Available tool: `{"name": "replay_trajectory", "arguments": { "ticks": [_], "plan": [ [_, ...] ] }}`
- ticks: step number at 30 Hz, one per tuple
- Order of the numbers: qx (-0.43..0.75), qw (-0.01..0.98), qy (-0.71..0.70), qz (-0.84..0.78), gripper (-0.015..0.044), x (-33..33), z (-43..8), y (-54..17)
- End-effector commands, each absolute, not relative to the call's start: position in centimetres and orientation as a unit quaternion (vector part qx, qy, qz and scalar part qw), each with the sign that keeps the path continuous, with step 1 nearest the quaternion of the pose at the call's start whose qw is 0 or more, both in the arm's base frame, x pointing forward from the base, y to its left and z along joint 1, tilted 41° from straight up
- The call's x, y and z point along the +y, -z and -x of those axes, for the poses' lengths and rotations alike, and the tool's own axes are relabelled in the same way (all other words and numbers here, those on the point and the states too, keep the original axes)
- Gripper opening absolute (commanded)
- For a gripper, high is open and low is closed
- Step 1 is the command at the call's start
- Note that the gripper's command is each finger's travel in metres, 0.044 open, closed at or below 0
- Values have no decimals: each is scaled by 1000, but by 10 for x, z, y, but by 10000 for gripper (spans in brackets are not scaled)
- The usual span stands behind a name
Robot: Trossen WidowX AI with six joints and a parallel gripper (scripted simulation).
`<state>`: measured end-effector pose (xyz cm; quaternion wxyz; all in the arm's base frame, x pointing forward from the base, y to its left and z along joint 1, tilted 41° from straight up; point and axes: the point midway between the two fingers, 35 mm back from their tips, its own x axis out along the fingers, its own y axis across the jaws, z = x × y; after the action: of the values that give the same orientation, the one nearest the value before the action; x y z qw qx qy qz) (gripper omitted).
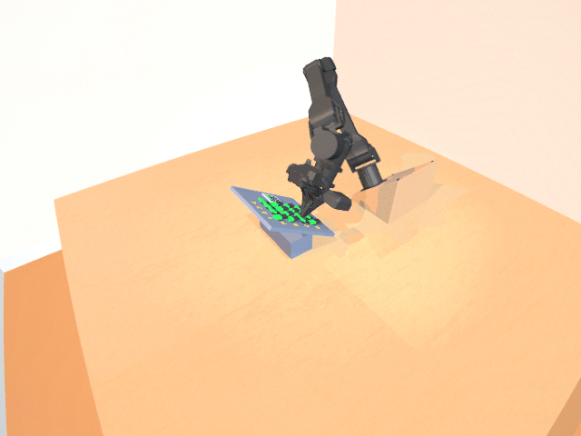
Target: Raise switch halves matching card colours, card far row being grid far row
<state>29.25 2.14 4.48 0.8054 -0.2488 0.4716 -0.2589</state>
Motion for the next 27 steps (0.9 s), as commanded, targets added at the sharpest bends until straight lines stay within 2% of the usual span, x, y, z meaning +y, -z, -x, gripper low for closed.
{"name": "replay_trajectory", "arguments": {
  "ticks": [1, 27],
  "plan": [
    [474, 805, 256, 249, 0, 22, -292, -44],
    [474, 805, 256, 249, 0, 19, -294, -41]
  ]
}}
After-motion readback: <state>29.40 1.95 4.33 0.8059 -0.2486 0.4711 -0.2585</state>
